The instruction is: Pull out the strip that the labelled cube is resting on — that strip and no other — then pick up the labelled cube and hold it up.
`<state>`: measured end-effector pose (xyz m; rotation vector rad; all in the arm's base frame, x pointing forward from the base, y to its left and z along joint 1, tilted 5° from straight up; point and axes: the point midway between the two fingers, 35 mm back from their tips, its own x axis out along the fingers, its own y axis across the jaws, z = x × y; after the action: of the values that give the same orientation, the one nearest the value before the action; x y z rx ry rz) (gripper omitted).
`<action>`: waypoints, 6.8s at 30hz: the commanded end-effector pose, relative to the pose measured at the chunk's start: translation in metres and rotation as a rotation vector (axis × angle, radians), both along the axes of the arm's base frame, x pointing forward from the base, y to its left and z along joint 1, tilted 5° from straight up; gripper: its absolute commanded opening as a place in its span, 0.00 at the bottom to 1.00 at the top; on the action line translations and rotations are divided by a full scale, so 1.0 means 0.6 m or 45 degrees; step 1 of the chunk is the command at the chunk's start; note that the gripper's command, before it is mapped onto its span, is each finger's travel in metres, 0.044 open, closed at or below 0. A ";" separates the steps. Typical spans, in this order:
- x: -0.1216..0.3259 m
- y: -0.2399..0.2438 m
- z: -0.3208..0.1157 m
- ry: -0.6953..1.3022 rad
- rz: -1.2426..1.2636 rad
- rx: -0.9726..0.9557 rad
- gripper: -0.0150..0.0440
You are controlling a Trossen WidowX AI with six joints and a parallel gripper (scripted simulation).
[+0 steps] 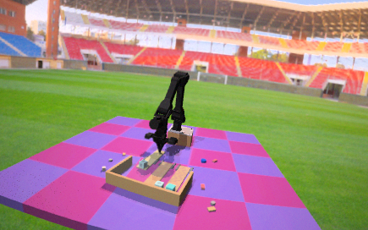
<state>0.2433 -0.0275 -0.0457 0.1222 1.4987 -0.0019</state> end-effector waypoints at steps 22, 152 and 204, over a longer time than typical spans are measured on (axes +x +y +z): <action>-0.058 0.006 -0.013 0.055 0.007 0.005 0.25; 0.291 -0.025 0.086 0.049 -0.235 0.018 0.68; 0.254 -0.019 0.062 0.048 -0.231 0.020 0.25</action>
<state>0.4076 -0.0396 -0.0168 0.2726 1.5170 -0.1385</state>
